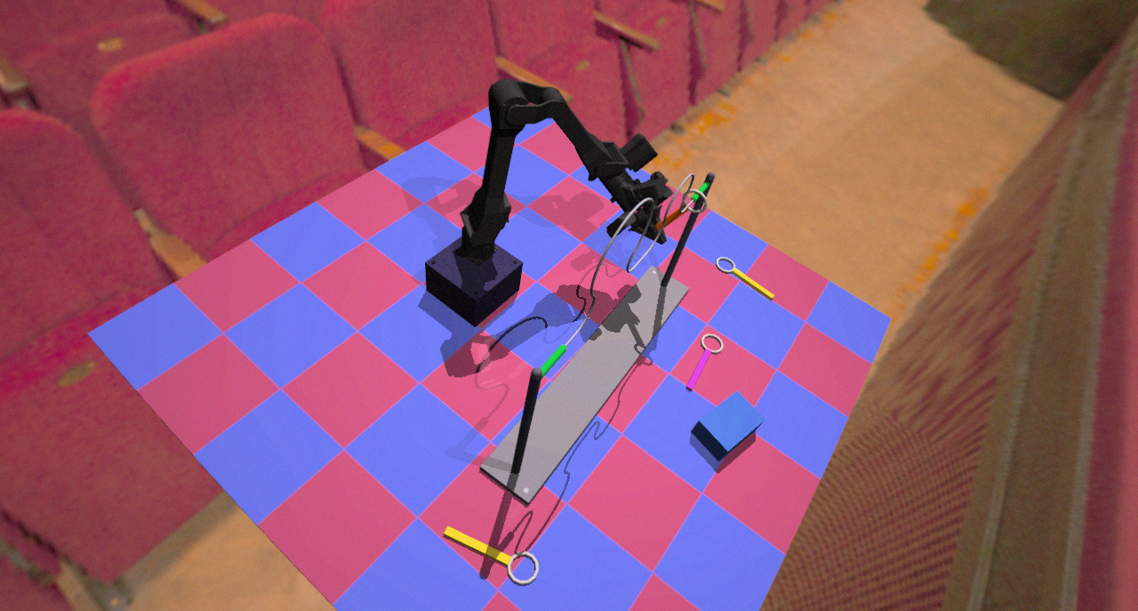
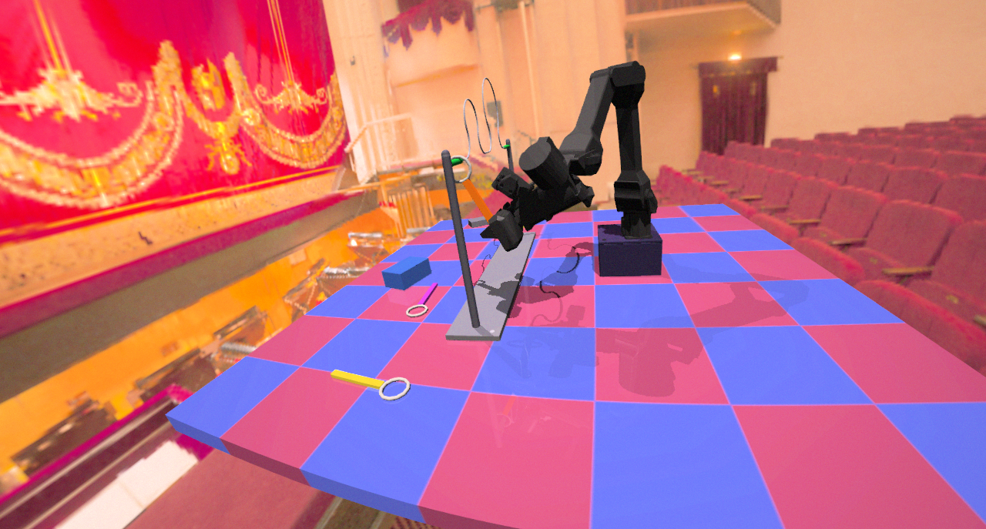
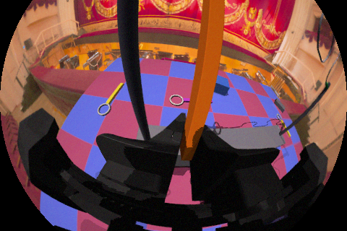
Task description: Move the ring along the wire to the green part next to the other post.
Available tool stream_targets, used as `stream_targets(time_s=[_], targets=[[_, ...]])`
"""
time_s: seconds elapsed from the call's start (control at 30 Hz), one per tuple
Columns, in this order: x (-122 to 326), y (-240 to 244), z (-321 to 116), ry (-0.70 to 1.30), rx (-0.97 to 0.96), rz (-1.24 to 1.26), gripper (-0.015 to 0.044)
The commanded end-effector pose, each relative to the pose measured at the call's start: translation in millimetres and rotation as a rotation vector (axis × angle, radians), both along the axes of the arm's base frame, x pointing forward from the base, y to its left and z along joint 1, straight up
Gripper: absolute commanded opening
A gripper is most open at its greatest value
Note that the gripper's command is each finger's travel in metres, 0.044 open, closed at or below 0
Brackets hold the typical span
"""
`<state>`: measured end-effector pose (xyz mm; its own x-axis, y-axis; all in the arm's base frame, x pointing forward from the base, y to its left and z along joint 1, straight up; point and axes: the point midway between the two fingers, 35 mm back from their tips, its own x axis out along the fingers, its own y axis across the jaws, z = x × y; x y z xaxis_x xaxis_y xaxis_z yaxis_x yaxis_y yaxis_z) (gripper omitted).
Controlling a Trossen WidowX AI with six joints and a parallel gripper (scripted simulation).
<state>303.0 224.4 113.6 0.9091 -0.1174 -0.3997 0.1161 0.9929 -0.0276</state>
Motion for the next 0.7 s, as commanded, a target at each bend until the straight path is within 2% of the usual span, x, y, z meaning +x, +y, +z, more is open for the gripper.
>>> stream_targets(time_s=[0.0, 0.3, 0.67], targets=[[0.0, 0.0, 0.0, 0.0, 0.0, 0.0, -0.0071], [-2.1, 0.5, 0.7, 0.001, 0.0, 0.0, 0.016], [-42.9, 5.6, 17.4, 0.004, 0.002, -0.005, 0.016]])
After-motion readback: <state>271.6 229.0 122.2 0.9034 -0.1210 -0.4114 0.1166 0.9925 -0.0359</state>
